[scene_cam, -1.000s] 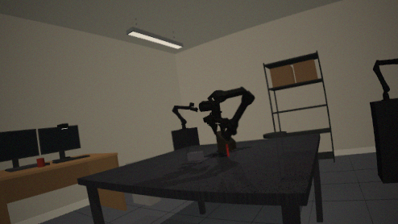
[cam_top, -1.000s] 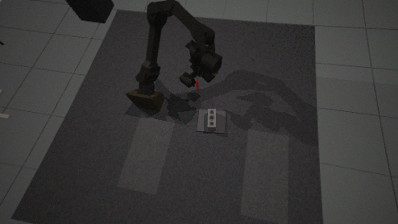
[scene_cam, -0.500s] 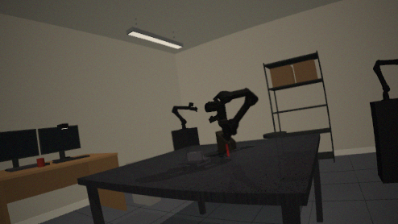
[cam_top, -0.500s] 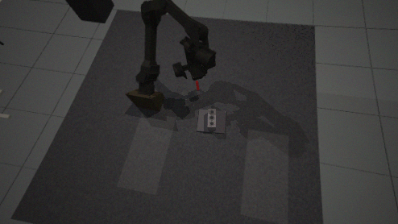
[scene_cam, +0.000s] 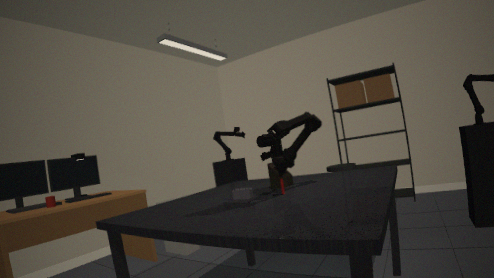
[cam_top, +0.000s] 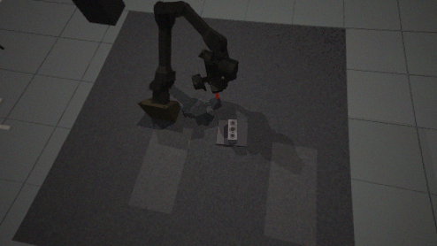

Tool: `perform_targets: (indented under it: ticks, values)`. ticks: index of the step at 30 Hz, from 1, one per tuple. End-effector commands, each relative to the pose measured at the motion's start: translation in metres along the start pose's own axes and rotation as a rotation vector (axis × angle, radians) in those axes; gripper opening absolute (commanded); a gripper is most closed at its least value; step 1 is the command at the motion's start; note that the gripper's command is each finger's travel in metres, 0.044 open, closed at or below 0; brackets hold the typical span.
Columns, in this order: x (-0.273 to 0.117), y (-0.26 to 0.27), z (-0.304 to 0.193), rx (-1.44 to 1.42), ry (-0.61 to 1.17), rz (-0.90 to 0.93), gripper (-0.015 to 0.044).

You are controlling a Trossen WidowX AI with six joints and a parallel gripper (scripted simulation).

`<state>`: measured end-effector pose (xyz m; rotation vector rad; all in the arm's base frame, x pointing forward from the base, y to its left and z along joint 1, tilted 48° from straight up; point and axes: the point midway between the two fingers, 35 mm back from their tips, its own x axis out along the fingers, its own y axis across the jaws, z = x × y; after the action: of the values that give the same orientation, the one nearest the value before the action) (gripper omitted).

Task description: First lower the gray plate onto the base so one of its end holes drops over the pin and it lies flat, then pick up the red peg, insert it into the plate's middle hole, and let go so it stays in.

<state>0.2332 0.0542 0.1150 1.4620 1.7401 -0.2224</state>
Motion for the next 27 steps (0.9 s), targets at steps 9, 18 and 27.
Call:
perform_targets:
  ticks: [9, 18, 27]
  values:
    - [0.018, 0.001, 0.000, 0.006, 0.000, 0.006, 0.0440]
    - [0.033, 0.002, 0.000, 0.005, 0.000, 0.006, 0.0440]
    - [0.047, 0.002, 0.000, 0.005, 0.002, 0.007, 0.0440]
